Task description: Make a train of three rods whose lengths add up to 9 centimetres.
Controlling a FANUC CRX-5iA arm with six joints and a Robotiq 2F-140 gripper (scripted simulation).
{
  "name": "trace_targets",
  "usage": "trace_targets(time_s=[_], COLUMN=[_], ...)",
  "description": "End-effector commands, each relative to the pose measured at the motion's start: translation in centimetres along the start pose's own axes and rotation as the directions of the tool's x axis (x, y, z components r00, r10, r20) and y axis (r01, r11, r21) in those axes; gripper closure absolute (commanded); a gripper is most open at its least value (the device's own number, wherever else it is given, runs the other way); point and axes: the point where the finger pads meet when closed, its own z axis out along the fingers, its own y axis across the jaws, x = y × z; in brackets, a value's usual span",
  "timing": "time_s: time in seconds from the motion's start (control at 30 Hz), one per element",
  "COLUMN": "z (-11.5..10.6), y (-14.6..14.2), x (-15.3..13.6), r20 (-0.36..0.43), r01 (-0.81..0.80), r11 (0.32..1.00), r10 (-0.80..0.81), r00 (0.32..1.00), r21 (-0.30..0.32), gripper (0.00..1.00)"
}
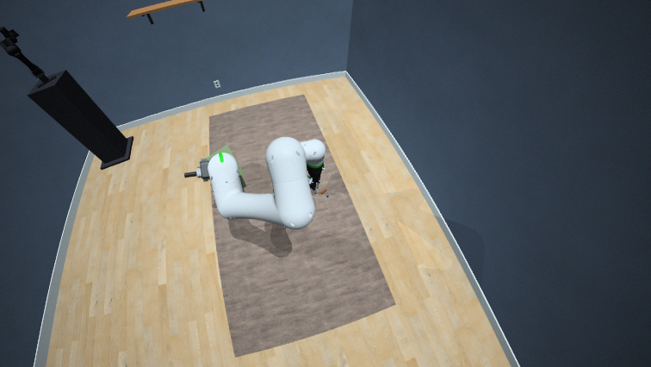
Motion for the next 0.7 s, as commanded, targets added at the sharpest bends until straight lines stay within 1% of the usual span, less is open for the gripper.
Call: trace_targets(time_s=[0.0,0.37,0.67], z=[0.4,1.7,2.1], y=[0.0,0.0,0.0], x=[0.0,0.0,0.0], r20=[0.0,0.0,0.0], r01=[0.0,0.0,0.0], r11=[1.0,1.0,1.0], r10=[0.0,0.0,0.0], r00=[1.0,1.0,1.0], r21=[-0.001,-0.001,-0.001], gripper=[0.85,0.85,0.85])
